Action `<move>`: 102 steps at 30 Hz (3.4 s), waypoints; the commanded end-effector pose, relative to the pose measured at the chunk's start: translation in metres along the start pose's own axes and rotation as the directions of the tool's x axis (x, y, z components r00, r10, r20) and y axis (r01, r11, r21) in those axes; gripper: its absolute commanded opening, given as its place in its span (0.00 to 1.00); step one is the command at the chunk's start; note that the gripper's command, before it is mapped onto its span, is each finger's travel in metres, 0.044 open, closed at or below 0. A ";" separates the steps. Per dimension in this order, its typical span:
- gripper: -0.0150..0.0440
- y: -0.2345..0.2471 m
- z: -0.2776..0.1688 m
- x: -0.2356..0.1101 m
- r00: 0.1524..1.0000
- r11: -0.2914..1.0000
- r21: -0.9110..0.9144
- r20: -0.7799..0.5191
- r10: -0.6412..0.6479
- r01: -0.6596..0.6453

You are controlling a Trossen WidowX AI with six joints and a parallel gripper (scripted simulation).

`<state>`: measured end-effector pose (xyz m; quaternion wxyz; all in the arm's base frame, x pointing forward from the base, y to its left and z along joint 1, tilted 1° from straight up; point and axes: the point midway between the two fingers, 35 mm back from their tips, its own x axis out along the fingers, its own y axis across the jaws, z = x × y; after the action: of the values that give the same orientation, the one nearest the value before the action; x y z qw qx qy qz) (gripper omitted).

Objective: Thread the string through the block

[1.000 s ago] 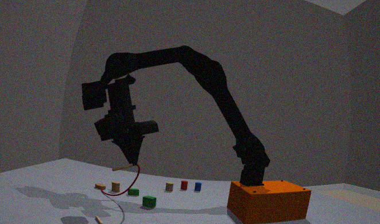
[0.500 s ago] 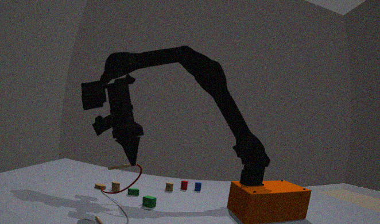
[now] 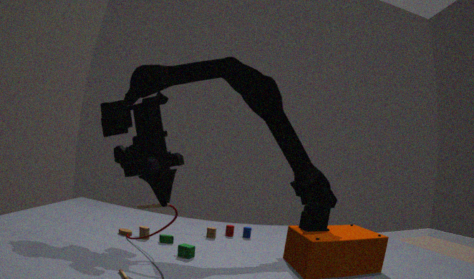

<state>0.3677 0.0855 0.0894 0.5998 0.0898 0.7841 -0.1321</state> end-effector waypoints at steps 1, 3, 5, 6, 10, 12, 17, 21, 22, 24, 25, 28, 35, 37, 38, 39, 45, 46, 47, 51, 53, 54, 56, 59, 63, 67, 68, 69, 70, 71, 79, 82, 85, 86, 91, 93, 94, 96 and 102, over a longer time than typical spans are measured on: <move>0.25 0.001 0.001 -0.002 1.000 0.990 0.143 0.010 -0.003 0.002; 0.25 0.001 0.001 -0.003 1.000 0.977 0.211 0.011 -0.004 0.002; 0.25 0.001 0.001 -0.003 1.000 0.960 0.278 0.011 -0.005 0.002; 0.25 0.001 0.002 -0.003 1.000 0.950 0.311 0.012 -0.006 0.002; 0.25 0.001 0.002 -0.003 1.000 0.898 0.439 0.013 -0.008 0.001; 0.25 0.001 0.002 -0.003 1.000 0.866 0.501 0.014 -0.009 0.001; 0.25 0.002 0.002 -0.003 1.000 0.767 0.642 0.015 -0.011 -0.001; 0.25 0.002 0.002 -0.003 1.000 0.671 0.742 0.017 -0.014 -0.003; 0.25 0.002 0.002 -0.003 1.000 0.645 0.764 0.017 -0.014 -0.004; 0.25 0.002 0.002 -0.003 1.000 0.590 0.807 0.018 -0.015 -0.005; 0.25 0.003 0.002 -0.003 1.000 0.562 0.827 0.018 -0.016 -0.006; 0.25 0.003 0.003 -0.003 1.000 0.473 0.881 0.019 -0.018 -0.009; 0.25 0.003 0.003 -0.003 1.000 0.248 0.969 0.022 -0.021 -0.016; 0.25 0.003 0.003 -0.003 0.999 0.181 0.983 0.023 -0.023 -0.018; 0.25 0.004 0.003 -0.003 0.999 0.147 0.989 0.023 -0.023 -0.020; 0.25 0.004 0.003 -0.003 0.999 0.112 0.993 0.024 -0.024 -0.021; 0.25 0.004 0.003 -0.004 0.999 -0.095 0.995 0.026 -0.027 -0.029; 0.25 0.004 0.004 -0.004 0.999 -0.129 0.991 0.027 -0.028 -0.030; 0.25 0.004 0.004 -0.004 0.999 -0.163 0.986 0.027 -0.028 -0.031; 0.25 0.005 0.004 -0.004 0.999 -0.298 0.954 0.029 -0.031 -0.036; 0.25 0.005 0.004 -0.004 0.999 -0.363 0.931 0.029 -0.032 -0.039; 0.25 0.005 0.004 -0.004 0.999 -0.395 0.918 0.030 -0.032 -0.040; 0.25 0.005 0.004 -0.004 0.999 -0.457 0.888 0.031 -0.034 -0.043; 0.25 0.005 0.004 -0.004 0.999 -0.547 0.836 0.032 -0.035 -0.046; 0.25 0.006 0.005 -0.004 0.999 -0.657 0.752 0.034 -0.038 -0.050; 0.25 0.006 0.005 -0.004 0.999 -0.754 0.654 0.035 -0.040 -0.053; 0.25 0.006 0.005 -0.004 0.999 -0.776 0.628 0.036 -0.040 -0.054; 0.25 0.006 0.005 -0.004 0.999 -0.794 0.605 0.036 -0.041 -0.054; 0.25 0.006 0.005 -0.004 0.998 -0.805 0.591 0.036 -0.041 -0.055; 0.25 0.006 0.005 -0.004 0.998 -0.808 0.587 0.036 -0.041 -0.055; 0.25 0.009 0.008 -0.006 0.997 -0.750 0.656 0.058 -0.059 -0.083; 0.25 0.013 0.011 -0.007 0.993 -0.669 0.734 0.086 -0.081 -0.119; 0.25 0.017 0.014 -0.009 0.988 -0.579 0.801 0.115 -0.103 -0.153; 0.25 0.018 0.015 -0.009 0.987 -0.554 0.816 0.122 -0.108 -0.162; 0.25 0.019 0.015 -0.009 0.985 -0.534 0.828 0.128 -0.112 -0.169; 0.25 0.019 0.015 -0.009 0.985 -0.534 0.828 0.128 -0.112 -0.169; 0.25 0.019 0.015 -0.010 0.985 -0.529 0.831 0.130 -0.113 -0.170; 0.25 0.020 0.017 -0.010 0.983 -0.485 0.855 0.141 -0.121 -0.182; 0.25 0.027 0.024 -0.013 0.969 -0.271 0.934 0.194 -0.156 -0.231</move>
<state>0.3947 0.0998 0.0904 0.3367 0.5548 0.2533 -0.7174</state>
